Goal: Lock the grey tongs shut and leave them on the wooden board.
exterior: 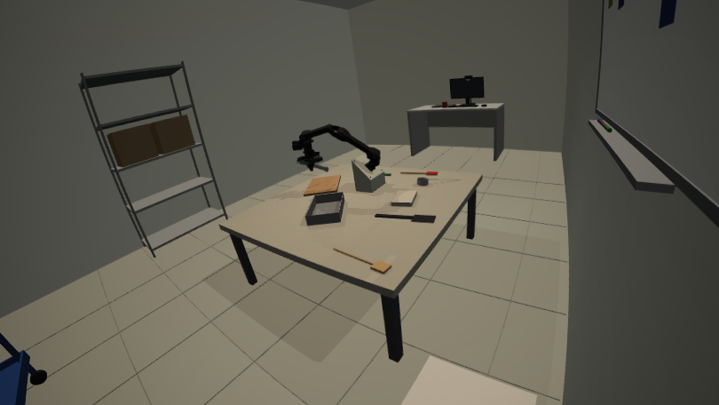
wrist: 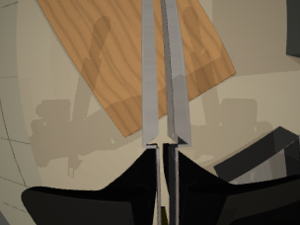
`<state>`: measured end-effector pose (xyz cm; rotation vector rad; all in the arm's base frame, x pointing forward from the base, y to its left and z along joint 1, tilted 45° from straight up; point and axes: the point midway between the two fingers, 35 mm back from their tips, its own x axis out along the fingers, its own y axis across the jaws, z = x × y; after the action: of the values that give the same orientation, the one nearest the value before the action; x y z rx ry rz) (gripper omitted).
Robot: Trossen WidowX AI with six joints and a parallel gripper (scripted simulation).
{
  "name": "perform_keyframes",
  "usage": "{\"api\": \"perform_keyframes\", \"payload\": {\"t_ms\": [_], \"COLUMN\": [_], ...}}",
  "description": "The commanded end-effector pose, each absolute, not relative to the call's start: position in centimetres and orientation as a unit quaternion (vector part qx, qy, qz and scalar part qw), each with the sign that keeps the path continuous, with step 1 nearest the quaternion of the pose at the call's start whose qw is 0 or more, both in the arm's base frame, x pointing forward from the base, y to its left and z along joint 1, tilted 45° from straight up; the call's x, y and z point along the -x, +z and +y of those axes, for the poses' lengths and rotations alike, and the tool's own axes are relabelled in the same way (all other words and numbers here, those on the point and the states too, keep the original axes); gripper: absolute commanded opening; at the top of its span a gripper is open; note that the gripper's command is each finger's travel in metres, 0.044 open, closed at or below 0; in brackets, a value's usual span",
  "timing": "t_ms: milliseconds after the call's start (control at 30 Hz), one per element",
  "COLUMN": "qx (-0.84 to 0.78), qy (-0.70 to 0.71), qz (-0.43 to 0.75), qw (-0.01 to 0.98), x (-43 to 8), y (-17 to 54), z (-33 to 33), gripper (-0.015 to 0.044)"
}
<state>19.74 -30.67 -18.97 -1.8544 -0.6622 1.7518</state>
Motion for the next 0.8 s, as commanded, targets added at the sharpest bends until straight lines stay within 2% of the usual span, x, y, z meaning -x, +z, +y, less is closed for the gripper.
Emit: {"api": "perform_keyframes", "payload": {"t_ms": [0, 367, 767], "qx": [0.691, 0.706, 0.704], "qy": [0.635, 0.607, 0.608], "qz": [-0.270, -0.332, -0.334], "qw": [0.218, 0.152, 0.150], "x": [-16.0, -8.3, -8.2], "y": [-20.1, -22.2, -22.3], "z": [-31.6, -32.2, -32.1], "gripper": [-0.0150, -0.0150, -0.0150]}}
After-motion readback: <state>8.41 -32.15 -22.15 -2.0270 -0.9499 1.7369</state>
